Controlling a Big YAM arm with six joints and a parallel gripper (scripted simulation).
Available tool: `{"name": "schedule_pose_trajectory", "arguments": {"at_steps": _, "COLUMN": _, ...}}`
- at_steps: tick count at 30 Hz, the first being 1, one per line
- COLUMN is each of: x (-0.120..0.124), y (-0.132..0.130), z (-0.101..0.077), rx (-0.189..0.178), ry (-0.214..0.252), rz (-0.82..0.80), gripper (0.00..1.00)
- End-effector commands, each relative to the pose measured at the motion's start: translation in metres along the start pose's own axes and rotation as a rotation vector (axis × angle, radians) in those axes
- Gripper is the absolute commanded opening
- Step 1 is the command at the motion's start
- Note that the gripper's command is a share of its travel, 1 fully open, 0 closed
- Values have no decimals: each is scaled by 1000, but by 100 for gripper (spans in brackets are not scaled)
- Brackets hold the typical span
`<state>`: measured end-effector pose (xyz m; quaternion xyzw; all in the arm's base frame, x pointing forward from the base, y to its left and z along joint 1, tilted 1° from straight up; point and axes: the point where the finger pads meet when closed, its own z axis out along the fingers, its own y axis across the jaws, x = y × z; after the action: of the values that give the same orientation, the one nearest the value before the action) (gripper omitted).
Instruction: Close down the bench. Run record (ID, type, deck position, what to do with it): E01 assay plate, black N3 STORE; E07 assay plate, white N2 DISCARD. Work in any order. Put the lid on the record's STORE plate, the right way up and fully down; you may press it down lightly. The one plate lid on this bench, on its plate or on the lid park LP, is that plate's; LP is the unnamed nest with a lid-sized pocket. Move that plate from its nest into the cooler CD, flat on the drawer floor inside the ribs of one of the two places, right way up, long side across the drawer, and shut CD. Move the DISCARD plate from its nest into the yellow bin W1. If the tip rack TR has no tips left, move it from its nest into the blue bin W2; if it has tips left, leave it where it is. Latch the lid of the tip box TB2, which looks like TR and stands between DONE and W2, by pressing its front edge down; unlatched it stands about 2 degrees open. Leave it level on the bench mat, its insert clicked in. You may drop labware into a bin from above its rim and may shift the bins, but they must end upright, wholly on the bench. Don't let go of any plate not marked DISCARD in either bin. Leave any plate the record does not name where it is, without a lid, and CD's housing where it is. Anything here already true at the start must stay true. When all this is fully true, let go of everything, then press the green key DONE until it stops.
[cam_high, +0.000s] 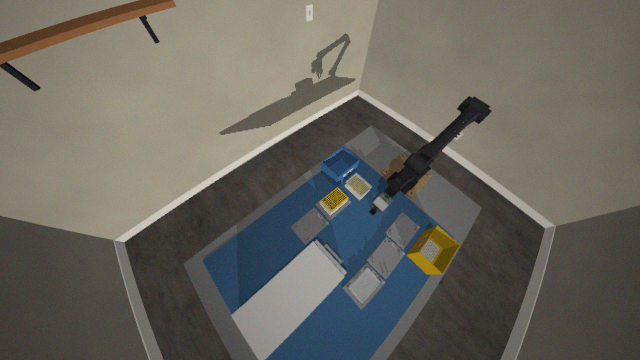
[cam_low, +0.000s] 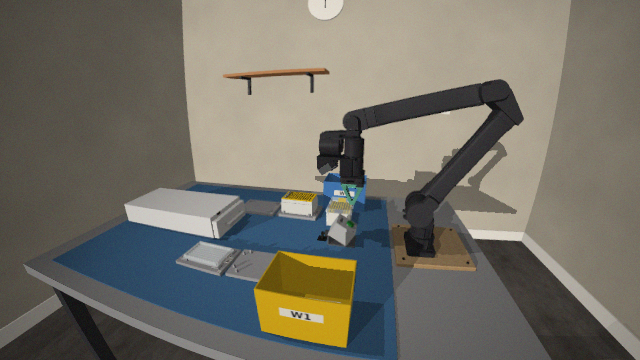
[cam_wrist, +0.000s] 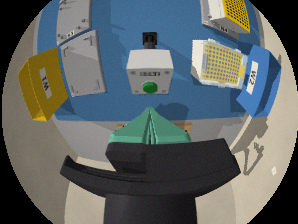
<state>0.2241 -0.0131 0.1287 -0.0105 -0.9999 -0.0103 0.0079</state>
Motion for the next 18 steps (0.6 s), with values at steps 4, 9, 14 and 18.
{"name": "schedule_pose_trajectory", "arguments": {"at_steps": 4, "x": -8, "y": 1, "z": 7, "rx": 4, "ry": -22, "rz": -24, "gripper": 0}}
{"name": "schedule_pose_trajectory", "arguments": {"at_steps": 9, "x": -8, "y": 1, "z": 20, "rx": 4, "ry": -22, "rz": -21, "gripper": 0}}
{"name": "schedule_pose_trajectory", "arguments": {"at_steps": 14, "x": -8, "y": 1, "z": 34, "rx": 4, "ry": -22, "rz": -17, "gripper": 0}}
{"name": "schedule_pose_trajectory", "arguments": {"at_steps": 18, "x": -8, "y": 1, "z": 45, "rx": 4, "ry": -21, "rz": -13, "gripper": 0}}
